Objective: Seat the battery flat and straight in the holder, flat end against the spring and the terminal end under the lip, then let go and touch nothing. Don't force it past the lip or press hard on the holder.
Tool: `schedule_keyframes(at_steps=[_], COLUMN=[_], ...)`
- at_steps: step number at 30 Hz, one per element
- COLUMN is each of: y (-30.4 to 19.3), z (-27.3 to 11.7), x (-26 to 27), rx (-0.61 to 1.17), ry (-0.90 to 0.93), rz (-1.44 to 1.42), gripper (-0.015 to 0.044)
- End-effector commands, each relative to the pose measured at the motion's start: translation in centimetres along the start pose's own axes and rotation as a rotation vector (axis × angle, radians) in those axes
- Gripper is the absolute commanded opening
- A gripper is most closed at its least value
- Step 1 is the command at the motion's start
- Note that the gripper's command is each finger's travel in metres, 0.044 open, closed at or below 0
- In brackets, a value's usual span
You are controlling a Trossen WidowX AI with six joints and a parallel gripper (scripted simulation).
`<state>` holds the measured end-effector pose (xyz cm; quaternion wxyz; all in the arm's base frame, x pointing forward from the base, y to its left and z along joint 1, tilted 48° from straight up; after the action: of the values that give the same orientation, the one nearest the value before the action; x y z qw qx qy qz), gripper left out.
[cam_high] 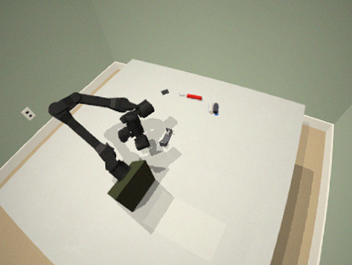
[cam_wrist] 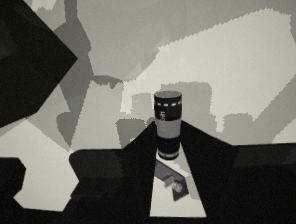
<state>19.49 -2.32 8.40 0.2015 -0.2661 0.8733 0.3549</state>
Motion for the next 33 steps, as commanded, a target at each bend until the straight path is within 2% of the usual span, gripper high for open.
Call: schedule_keyframes(at_steps=[1,4,33], y=[0.1,-0.3,-8.4], z=[-0.9,-1.1,-3.2], x=[-0.1,-0.2,-1.4], rx=[0.002,0.003,0.014], ry=[0.003,0.004,-0.001], rz=[-0.008,0.073,1.655], gripper=[0.008,0.008,0.008])
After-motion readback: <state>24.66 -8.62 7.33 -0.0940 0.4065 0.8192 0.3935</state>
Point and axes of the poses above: the point midway between the two fingers, 35 mm back from their tips, its own z axis out along the fingers, its own x axis across the jaws, y = z × x, the point moved 7 cm from there along -z, back along the fingers, and after that the axes turned 9 degrees about z, right-handed, at the moved point
